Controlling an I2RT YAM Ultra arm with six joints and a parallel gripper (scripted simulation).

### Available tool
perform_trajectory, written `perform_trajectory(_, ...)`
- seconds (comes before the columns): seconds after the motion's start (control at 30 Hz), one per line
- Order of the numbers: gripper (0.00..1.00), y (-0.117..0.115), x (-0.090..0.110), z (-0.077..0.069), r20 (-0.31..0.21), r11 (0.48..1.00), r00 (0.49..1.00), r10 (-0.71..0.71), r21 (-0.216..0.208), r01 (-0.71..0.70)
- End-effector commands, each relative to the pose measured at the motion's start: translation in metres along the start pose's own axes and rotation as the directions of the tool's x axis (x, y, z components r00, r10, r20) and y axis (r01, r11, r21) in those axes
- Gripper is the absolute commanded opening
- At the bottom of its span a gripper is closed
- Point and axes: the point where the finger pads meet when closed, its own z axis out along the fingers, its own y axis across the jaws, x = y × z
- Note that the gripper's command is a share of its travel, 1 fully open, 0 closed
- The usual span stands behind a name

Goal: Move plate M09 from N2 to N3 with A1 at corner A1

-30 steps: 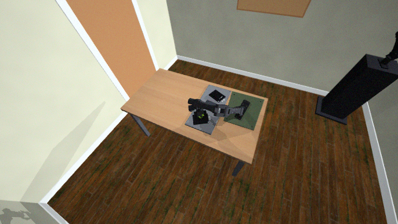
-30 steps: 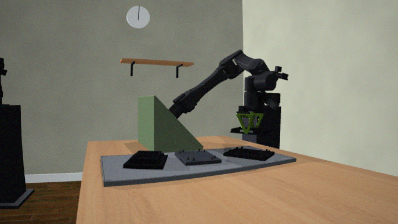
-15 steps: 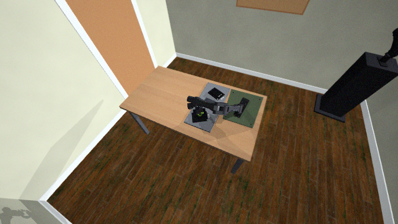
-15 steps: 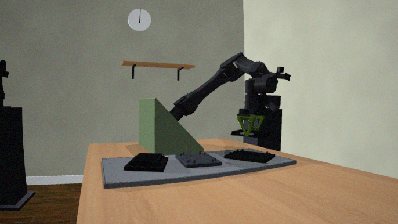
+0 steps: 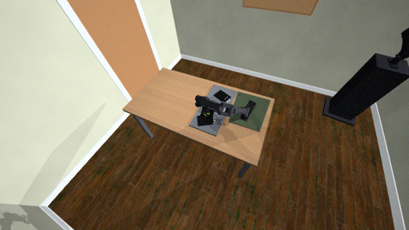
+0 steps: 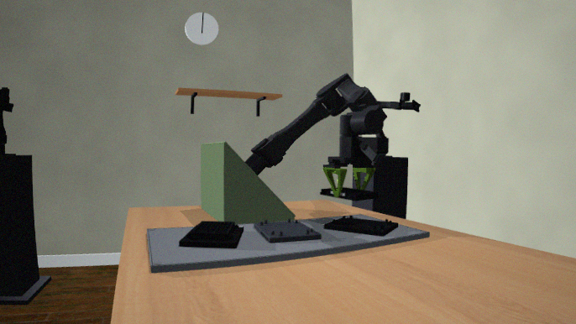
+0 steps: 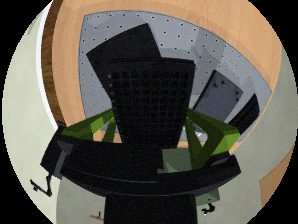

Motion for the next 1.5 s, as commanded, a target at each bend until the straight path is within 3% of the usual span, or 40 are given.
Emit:
perform_trajectory(0.0, 0.0, -0.013, -0.002, -0.011, 0.034, 0.988, 0.988, 0.152, 0.001, -0.152)
perform_trajectory(0.23, 0.0, -0.029, 0.004, -0.01, 0.033, 0.952, 0.952, 0.305, -0.004, -0.305)
perform_trajectory(1.47, 0.0, -0.132, 0.043, -0.01, 0.033, 0.952, 0.952, 0.305, -0.002, -0.305)
